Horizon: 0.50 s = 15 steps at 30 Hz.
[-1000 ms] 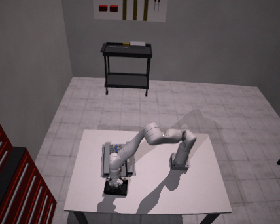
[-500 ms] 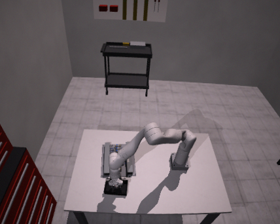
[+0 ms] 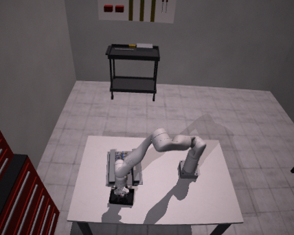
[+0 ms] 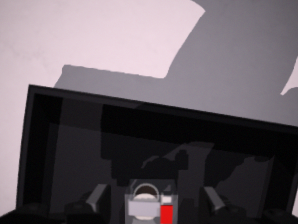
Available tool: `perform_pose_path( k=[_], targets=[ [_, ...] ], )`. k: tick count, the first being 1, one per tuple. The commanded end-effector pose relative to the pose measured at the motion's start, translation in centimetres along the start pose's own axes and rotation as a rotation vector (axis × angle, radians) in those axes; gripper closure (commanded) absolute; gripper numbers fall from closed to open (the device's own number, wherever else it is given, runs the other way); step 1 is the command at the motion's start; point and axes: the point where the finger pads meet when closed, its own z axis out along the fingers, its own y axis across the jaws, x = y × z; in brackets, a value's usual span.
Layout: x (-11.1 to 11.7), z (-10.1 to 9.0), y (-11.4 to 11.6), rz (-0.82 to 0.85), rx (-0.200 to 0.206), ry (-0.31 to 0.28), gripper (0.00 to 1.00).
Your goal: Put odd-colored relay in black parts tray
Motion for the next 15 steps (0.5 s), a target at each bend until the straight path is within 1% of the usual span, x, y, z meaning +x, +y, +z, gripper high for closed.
perform_pose_path(
  k=[1,15],
  targets=[
    [0.02,-0.18,0.07,0.0,-0.002,0.001,0.39],
    [0.02,-0.7,0.07,0.0,-0.002,0.001,0.39]
  ],
)
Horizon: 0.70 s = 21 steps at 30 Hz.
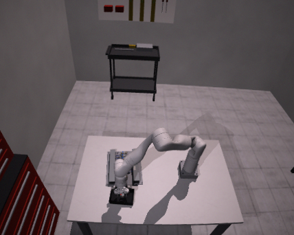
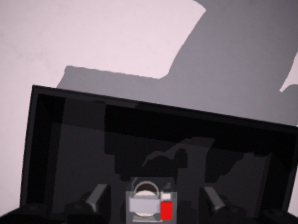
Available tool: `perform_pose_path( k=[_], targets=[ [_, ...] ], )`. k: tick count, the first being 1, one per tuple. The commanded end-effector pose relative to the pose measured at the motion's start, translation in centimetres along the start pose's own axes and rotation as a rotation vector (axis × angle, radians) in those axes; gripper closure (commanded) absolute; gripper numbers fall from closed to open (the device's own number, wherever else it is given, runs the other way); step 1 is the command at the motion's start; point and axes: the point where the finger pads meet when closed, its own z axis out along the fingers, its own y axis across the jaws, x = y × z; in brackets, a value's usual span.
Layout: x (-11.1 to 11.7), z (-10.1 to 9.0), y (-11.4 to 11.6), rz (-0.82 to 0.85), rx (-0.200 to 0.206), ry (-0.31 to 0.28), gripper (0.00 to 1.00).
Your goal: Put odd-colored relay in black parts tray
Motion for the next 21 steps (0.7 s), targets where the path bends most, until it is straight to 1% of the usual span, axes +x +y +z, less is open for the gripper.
perform_pose_path(
  k=[1,21],
  targets=[
    [0.02,-0.21,0.07,0.0,-0.002,0.001,0.39],
    [0.02,-1.09,0.07,0.0,-0.002,0.001,0.39]
  ],
)
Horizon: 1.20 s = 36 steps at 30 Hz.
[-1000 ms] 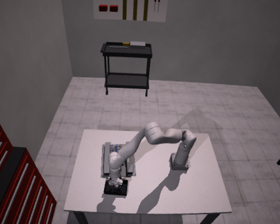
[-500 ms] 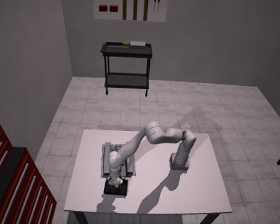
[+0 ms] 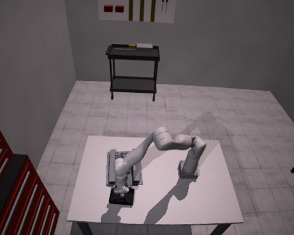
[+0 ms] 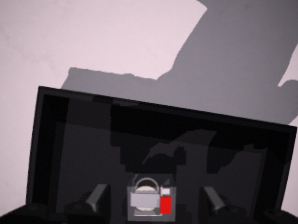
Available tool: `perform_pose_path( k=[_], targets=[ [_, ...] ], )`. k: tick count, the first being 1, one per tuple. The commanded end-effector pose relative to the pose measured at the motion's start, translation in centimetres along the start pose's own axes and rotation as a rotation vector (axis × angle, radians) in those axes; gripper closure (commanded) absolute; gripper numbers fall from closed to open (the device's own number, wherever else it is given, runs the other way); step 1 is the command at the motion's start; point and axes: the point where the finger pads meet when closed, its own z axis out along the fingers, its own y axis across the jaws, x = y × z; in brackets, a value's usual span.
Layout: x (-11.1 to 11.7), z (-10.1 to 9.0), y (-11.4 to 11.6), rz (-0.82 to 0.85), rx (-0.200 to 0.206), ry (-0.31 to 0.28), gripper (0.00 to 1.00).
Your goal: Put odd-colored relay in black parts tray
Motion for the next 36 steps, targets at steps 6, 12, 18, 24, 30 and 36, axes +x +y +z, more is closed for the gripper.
perform_pose_path(
  k=[6,12,18,24,30,36],
  targets=[
    [0.0,-0.4,0.1,0.0,-0.002,0.001,0.39],
    [0.0,-0.6,0.1,0.0,-0.002,0.001,0.39],
    [0.0,-0.9,0.1,0.0,-0.002,0.001,0.39],
    [0.0,-1.1,0.1,0.0,-0.002,0.001,0.39],
    [0.0,-1.2,0.1,0.0,-0.002,0.001,0.39],
    [0.0,-1.3,0.1,0.0,-0.002,0.001,0.39]
  ],
)
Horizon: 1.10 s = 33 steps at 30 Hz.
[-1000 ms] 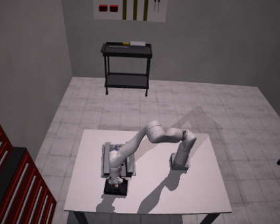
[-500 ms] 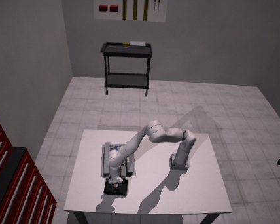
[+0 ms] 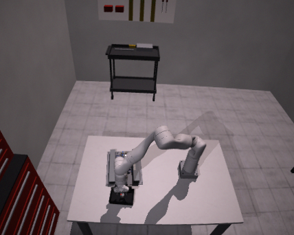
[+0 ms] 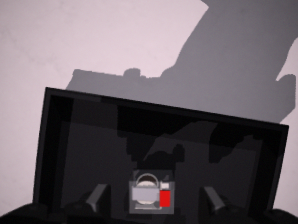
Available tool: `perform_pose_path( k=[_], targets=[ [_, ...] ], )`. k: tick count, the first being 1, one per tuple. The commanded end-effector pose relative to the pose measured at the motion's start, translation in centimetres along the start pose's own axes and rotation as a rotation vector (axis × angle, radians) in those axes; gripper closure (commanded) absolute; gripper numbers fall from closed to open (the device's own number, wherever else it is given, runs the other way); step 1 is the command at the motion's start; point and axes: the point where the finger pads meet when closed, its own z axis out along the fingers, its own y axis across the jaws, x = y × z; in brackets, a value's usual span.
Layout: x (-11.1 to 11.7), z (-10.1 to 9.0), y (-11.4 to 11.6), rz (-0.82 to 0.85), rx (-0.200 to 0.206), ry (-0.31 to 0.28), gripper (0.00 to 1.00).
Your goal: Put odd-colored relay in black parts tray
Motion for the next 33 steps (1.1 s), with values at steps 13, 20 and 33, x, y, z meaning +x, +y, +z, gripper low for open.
perform_pose_path(
  k=[13,20,33],
  targets=[
    [0.02,-0.27,0.07,0.0,-0.002,0.001,0.39],
    [0.02,-0.3,0.07,0.0,-0.002,0.001,0.39],
    [0.02,-0.61,0.07,0.0,-0.002,0.001,0.39]
  ],
)
